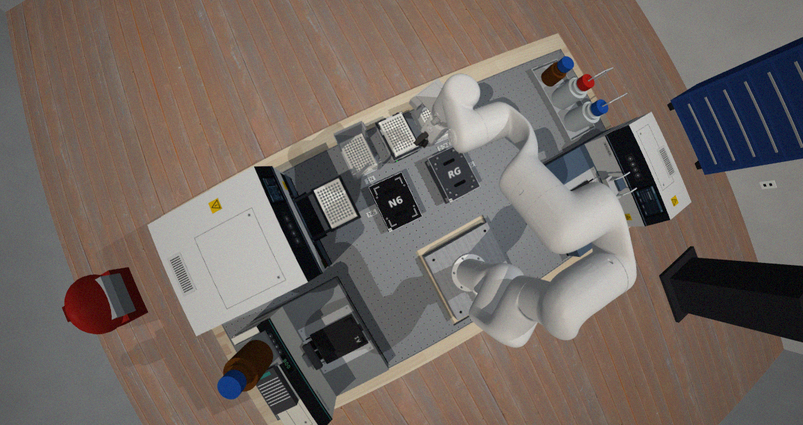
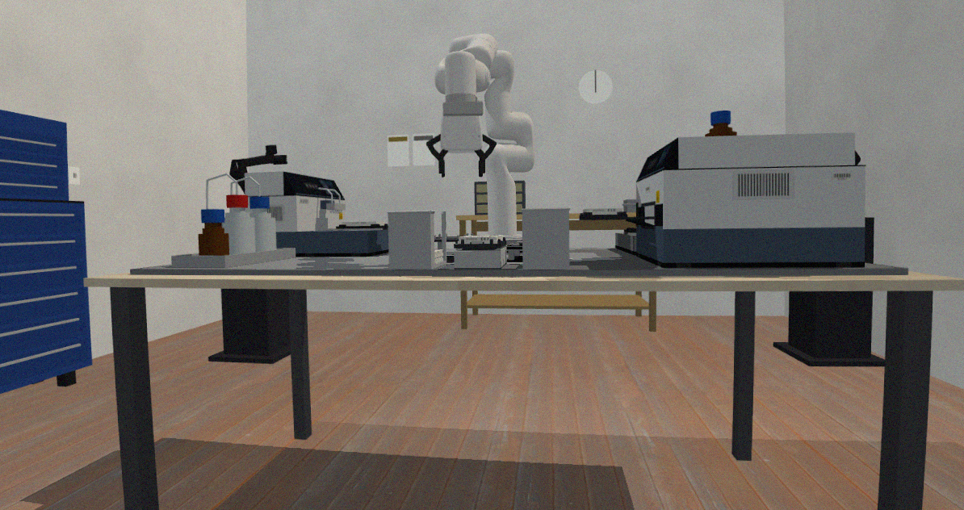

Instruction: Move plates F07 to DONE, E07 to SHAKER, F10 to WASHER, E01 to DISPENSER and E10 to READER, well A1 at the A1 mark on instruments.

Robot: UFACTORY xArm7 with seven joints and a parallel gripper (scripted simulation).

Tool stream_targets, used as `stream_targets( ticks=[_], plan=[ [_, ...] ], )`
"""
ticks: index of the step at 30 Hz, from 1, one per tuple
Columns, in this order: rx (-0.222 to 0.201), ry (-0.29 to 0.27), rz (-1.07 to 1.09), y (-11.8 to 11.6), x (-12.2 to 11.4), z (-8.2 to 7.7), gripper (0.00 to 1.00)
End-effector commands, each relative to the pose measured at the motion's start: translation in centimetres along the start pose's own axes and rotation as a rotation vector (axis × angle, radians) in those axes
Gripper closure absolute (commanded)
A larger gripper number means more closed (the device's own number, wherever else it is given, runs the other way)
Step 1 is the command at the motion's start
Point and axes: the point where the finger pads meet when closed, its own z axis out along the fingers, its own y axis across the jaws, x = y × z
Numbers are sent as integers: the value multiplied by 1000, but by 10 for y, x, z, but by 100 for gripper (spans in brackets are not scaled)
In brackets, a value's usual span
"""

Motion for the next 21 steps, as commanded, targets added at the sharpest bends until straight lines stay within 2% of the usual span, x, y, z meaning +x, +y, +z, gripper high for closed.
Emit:
stream_targets(
  ticks=[1, 5, 8, 21],
  plan=[
    [-2, 6, 0, 4, -7, -2, 0],
    [-2, 6, 0, 9, -19, -2, 0],
    [-2, 6, -120, 13, -28, -2, 0],
    [-2, 5, -120, 28, -62, -2, 0]
  ],
)
